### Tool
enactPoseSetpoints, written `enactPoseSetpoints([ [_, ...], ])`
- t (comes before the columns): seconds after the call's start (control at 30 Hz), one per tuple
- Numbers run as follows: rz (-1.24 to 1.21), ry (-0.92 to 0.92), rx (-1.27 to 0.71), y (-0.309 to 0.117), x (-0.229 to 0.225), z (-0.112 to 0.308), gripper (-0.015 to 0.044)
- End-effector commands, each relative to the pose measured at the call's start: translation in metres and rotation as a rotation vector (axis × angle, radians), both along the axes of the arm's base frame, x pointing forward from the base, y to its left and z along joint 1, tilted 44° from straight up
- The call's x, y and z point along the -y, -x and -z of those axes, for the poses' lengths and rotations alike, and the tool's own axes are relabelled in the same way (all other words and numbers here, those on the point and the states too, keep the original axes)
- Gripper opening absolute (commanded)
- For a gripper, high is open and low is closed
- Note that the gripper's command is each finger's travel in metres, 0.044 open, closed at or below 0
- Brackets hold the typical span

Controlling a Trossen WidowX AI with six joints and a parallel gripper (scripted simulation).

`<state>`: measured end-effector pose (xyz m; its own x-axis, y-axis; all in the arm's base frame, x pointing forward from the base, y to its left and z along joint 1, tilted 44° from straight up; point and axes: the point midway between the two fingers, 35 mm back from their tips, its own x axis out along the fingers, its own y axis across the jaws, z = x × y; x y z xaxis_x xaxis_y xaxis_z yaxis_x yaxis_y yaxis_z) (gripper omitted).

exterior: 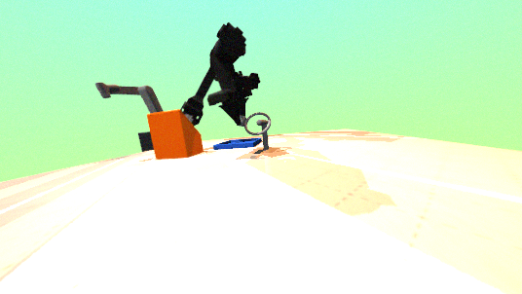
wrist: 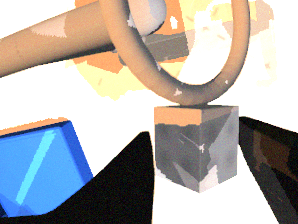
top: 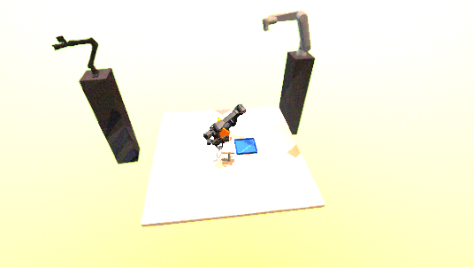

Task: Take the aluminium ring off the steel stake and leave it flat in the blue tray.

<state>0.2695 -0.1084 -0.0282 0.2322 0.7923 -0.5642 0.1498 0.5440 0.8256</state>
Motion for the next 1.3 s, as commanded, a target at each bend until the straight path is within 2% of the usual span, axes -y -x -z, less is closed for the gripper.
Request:
enactPoseSetpoints([
  [0.0, -0.001, 0.006, 0.005, -0.001, 0.004, 0.002, 0.0000],
  [0.33, -0.001, 0.007, 0.005, 0.000, 0.008, 0.004, 0.0000],
  [1.27, 0.000, 0.009, 0.003, 0.002, 0.040, -0.028, 0.0000],
])
